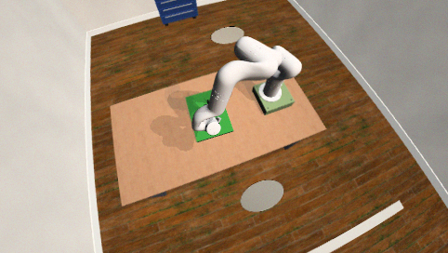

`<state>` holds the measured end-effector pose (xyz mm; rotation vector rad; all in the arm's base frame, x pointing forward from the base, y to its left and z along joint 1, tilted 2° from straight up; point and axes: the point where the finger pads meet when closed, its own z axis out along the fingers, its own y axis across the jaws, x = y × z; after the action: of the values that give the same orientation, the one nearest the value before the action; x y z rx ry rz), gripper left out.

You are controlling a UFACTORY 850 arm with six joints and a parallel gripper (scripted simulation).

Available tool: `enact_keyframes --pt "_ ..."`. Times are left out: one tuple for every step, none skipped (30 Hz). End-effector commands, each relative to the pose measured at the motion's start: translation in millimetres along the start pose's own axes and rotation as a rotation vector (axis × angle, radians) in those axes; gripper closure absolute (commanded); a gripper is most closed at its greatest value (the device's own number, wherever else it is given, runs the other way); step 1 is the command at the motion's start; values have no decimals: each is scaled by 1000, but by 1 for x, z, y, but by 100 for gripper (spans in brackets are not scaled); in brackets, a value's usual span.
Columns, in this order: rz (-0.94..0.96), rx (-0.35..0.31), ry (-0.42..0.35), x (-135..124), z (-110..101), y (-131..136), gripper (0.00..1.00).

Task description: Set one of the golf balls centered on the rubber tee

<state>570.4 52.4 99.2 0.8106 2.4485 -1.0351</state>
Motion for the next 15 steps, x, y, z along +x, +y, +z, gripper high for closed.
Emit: enact_keyframes --pt "186 -85 191 57 -24 0 0" --pt "216 -96 221 60 -25 0 0" --pt "247 -107 251 63 -26 0 0" --pt "278 -119 282 65 -27 0 0" --pt "309 -131 312 66 -27 1 0" --pt "342 -144 343 67 -28 1 0" --pt "342 -144 343 67 -28 1 0" --pt "342 -144 343 67 -28 1 0" --pt "438 -183 435 68 -28 1 0" --pt "465 -194 460 69 -28 1 0" --pt "489 -205 483 69 -28 1 0" --pt "517 -217 510 69 -29 1 0" --pt "548 -231 540 69 -29 1 0" --pt "580 -245 571 69 -29 1 0" --pt "612 -260 602 69 -29 1 0"
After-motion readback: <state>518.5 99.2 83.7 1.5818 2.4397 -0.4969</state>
